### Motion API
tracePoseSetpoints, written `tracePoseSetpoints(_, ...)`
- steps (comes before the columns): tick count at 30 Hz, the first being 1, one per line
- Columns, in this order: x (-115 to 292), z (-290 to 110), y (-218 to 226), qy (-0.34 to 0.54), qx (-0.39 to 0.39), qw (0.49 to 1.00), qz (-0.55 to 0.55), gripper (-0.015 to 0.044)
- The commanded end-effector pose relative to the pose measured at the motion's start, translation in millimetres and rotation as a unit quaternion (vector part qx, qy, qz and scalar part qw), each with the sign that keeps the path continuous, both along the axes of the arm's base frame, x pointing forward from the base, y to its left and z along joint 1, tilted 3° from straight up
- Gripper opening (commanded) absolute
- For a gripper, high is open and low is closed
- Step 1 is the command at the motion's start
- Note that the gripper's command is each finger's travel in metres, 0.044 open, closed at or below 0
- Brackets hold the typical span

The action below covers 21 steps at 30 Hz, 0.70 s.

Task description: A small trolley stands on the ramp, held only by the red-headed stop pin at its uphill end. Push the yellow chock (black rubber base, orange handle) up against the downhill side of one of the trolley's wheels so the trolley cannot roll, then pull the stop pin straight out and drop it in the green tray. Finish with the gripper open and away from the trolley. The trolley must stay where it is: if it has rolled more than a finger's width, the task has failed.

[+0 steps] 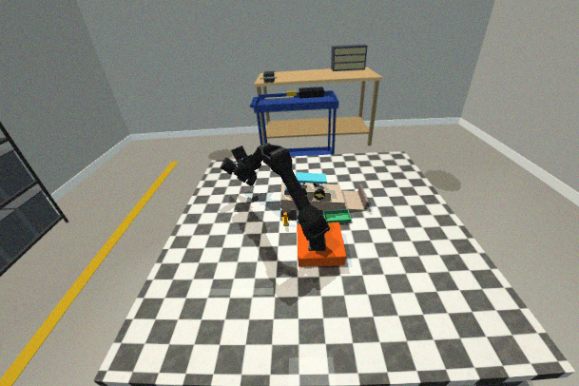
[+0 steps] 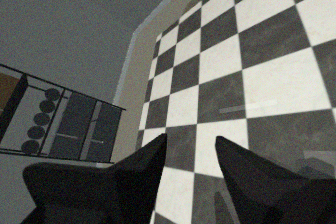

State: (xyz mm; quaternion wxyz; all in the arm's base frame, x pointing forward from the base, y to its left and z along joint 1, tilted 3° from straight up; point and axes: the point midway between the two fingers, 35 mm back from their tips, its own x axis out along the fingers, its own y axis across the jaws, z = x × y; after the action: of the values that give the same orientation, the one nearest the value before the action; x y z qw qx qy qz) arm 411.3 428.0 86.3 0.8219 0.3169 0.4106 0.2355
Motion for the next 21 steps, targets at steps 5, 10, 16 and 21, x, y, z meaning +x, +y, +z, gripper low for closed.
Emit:
tracePoseSetpoints(5, -37, 6, -56, 0.143, -0.018, 0.987, -0.077, 0.0190)
tracePoseSetpoints(10, -66, 9, -96, 0.228, -0.034, 0.963, -0.141, 0.0190)
tracePoseSetpoints(16, -107, 12, -146, 0.319, -0.056, 0.919, -0.224, 0.0190)
tracePoseSetpoints(21, -145, 15, -189, 0.384, -0.076, 0.871, -0.298, 0.0190)
